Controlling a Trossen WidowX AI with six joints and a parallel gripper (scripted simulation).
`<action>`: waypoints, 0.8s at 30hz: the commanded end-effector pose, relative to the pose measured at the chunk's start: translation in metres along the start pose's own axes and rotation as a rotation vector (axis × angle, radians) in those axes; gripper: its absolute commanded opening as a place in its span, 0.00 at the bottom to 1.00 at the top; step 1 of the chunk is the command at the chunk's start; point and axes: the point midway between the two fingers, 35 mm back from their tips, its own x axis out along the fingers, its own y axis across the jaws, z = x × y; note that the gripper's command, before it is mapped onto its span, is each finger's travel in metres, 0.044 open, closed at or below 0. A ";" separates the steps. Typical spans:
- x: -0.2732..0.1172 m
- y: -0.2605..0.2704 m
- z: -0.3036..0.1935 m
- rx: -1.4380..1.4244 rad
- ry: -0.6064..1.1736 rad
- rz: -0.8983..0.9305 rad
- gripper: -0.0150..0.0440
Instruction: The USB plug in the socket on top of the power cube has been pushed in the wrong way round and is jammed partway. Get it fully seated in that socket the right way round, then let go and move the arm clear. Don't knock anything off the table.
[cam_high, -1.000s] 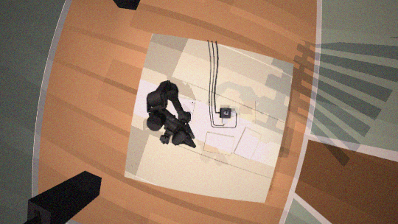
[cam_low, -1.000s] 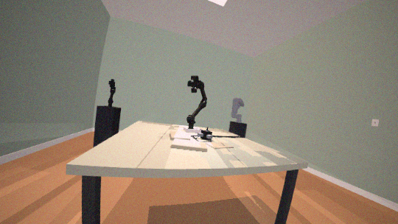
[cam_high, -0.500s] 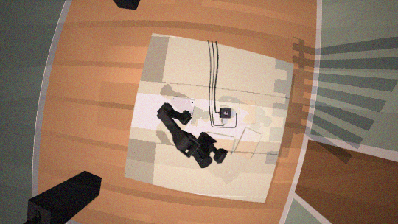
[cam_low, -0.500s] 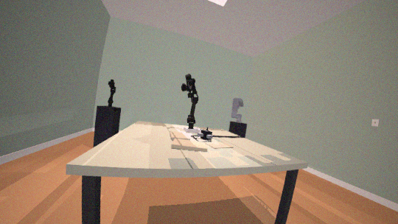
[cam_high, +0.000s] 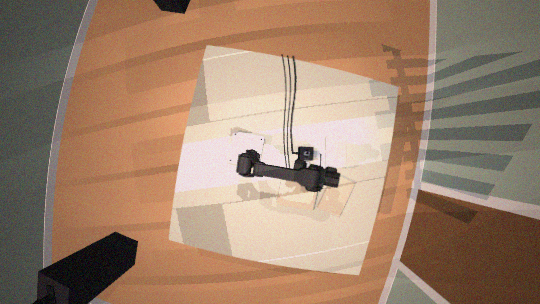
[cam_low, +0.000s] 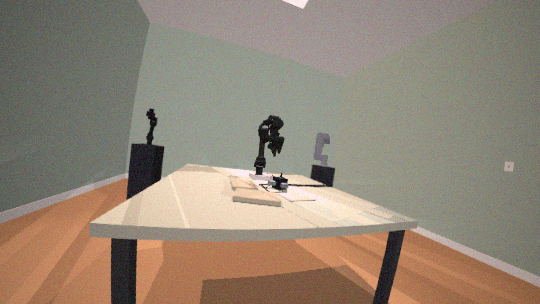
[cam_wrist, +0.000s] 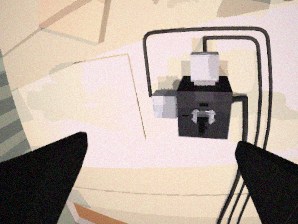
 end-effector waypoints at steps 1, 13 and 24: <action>0.056 -0.019 -0.037 -0.105 -0.058 -0.178 1.00; 0.090 -0.044 -0.057 -0.199 -0.120 -0.294 1.00; 0.092 -0.044 -0.056 -0.199 -0.120 -0.294 1.00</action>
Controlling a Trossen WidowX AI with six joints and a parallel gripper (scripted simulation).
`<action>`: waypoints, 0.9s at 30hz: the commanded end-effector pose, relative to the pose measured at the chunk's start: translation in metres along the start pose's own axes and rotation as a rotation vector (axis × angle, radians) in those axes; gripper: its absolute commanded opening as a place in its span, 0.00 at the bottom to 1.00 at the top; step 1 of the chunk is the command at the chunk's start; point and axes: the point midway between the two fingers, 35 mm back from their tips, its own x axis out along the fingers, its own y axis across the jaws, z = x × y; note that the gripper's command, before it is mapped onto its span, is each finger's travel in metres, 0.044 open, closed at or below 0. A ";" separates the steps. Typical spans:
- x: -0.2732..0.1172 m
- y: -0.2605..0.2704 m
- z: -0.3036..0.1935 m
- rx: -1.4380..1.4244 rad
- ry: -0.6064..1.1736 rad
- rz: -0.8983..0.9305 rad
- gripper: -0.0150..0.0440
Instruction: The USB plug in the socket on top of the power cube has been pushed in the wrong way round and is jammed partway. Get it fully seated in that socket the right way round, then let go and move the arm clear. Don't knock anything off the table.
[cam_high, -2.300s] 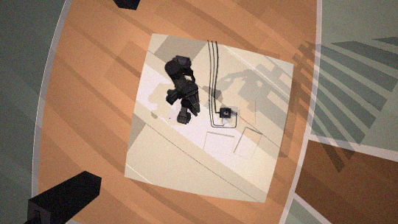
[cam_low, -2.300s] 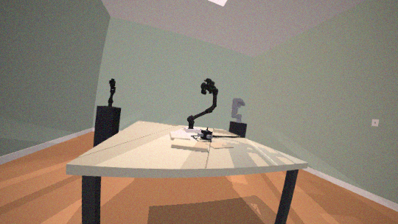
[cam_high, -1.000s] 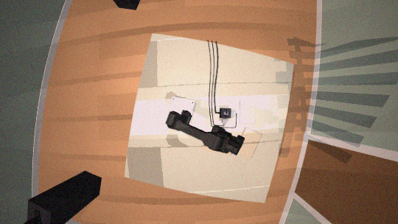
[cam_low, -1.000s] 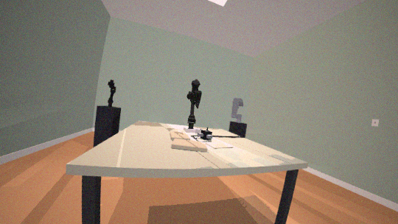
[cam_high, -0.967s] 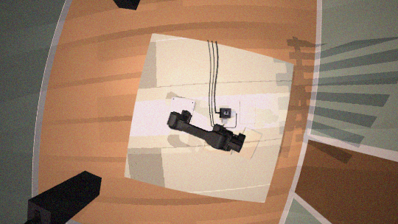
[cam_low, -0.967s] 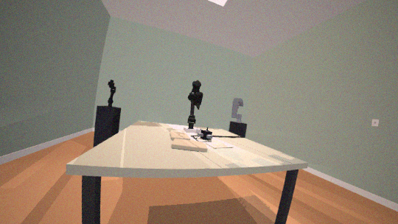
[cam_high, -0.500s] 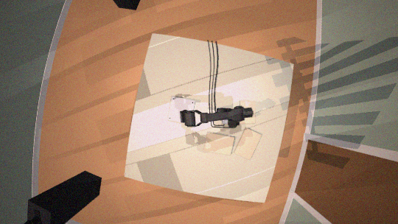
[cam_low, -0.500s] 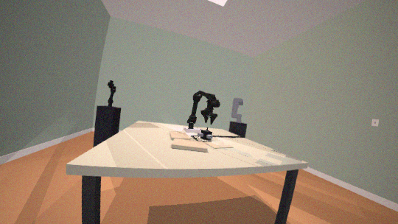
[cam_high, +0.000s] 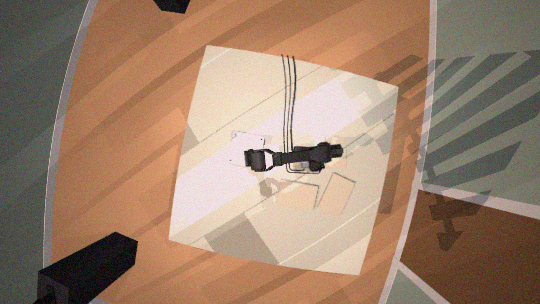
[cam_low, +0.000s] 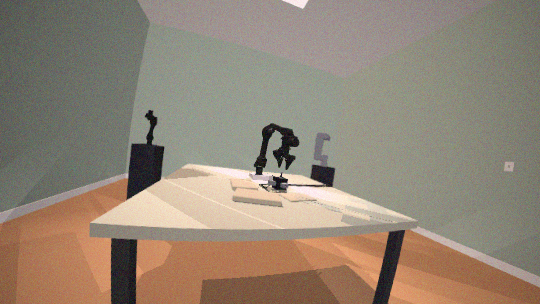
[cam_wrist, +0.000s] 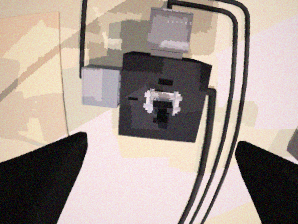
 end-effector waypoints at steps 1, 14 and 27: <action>0.006 0.000 0.000 0.005 -0.006 -0.007 1.00; 0.019 0.000 0.000 0.005 -0.006 -0.007 1.00; 0.032 -0.001 0.000 0.005 -0.006 -0.007 1.00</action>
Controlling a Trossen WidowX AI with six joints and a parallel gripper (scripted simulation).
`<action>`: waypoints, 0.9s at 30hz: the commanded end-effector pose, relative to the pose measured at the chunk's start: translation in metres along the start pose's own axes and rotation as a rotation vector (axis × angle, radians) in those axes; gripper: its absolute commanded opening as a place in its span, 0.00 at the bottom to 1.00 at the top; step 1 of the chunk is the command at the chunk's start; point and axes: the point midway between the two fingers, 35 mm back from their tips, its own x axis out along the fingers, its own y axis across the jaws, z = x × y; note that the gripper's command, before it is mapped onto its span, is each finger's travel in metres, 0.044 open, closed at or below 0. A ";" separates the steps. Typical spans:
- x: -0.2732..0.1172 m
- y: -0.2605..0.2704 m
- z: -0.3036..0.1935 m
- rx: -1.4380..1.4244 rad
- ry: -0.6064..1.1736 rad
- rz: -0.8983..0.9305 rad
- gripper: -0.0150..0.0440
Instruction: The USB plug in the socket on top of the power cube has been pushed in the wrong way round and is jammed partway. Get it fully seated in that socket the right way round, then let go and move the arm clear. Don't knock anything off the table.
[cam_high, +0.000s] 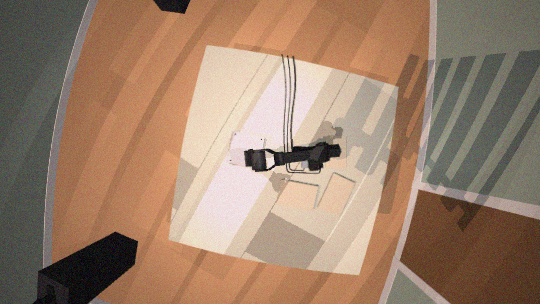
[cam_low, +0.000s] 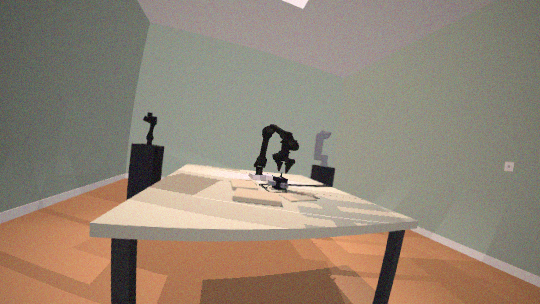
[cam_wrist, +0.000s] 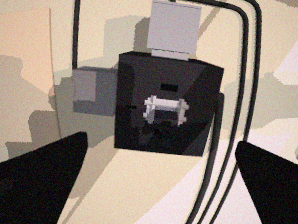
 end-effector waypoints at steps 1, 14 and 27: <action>0.008 -0.001 0.001 0.006 -0.005 -0.009 1.00; 0.008 -0.001 0.001 0.006 -0.005 -0.009 1.00; 0.007 -0.001 0.000 0.000 -0.001 -0.007 0.51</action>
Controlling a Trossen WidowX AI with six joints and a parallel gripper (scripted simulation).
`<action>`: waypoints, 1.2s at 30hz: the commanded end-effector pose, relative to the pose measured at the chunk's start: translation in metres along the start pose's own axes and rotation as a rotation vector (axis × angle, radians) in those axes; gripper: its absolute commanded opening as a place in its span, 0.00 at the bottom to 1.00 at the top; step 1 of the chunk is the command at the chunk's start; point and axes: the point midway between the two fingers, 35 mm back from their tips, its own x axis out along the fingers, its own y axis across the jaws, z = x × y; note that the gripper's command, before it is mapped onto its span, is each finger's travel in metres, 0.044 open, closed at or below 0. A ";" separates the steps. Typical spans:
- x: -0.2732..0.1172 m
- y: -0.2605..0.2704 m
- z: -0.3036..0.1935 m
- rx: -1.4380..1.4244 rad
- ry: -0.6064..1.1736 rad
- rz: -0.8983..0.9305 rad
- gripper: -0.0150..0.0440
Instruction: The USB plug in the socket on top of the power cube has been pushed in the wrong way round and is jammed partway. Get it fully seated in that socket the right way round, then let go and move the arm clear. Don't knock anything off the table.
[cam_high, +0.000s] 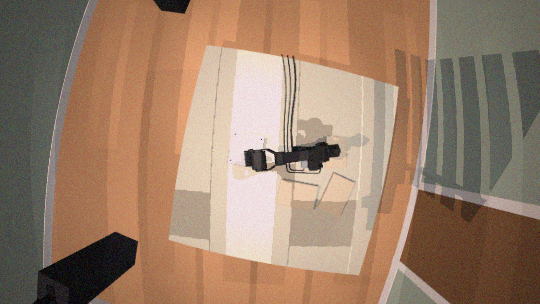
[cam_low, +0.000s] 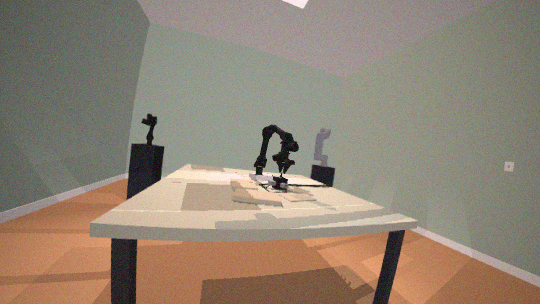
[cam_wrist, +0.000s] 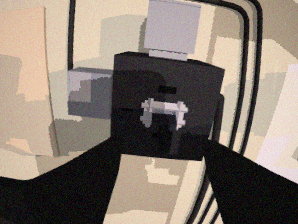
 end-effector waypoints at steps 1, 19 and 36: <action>0.000 0.000 0.000 0.000 0.000 0.001 0.47; 0.000 0.000 0.000 0.000 0.000 0.001 0.25; -0.008 0.000 0.000 0.000 0.000 0.001 0.25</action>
